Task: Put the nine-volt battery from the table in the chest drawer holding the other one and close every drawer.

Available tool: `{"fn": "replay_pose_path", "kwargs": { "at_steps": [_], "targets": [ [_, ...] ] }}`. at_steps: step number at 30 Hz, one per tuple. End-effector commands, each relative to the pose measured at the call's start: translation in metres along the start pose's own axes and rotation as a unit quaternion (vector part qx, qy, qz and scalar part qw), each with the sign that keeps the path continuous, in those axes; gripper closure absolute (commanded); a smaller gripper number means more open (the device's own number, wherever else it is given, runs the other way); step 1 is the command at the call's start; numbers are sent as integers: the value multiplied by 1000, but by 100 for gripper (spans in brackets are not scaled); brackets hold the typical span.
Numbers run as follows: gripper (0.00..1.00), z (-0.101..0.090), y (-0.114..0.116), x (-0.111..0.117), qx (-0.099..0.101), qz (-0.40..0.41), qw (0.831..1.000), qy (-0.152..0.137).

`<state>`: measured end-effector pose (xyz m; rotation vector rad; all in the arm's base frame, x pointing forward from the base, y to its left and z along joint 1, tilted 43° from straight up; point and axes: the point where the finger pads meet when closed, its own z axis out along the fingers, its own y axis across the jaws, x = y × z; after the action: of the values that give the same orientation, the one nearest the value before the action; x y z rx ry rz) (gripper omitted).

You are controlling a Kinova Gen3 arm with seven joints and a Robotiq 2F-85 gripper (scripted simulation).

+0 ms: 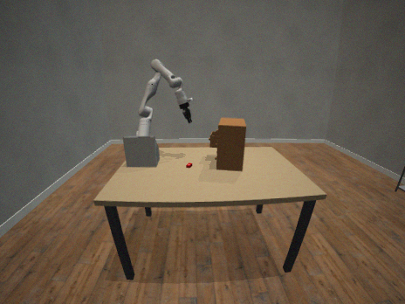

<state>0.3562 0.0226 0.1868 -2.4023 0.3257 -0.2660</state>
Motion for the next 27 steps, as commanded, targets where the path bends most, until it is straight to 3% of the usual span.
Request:
{"fn": "replay_pose_path", "kwargs": {
  "at_steps": [1, 13, 27],
  "targets": [
    [67, -7, -2, 5, 0, -4, 1000, -15],
    [67, -37, -2, -5, 2, -4, 994, -110],
    [67, -54, -1, -11, 3, -4, 987, -162]
  ]
}}
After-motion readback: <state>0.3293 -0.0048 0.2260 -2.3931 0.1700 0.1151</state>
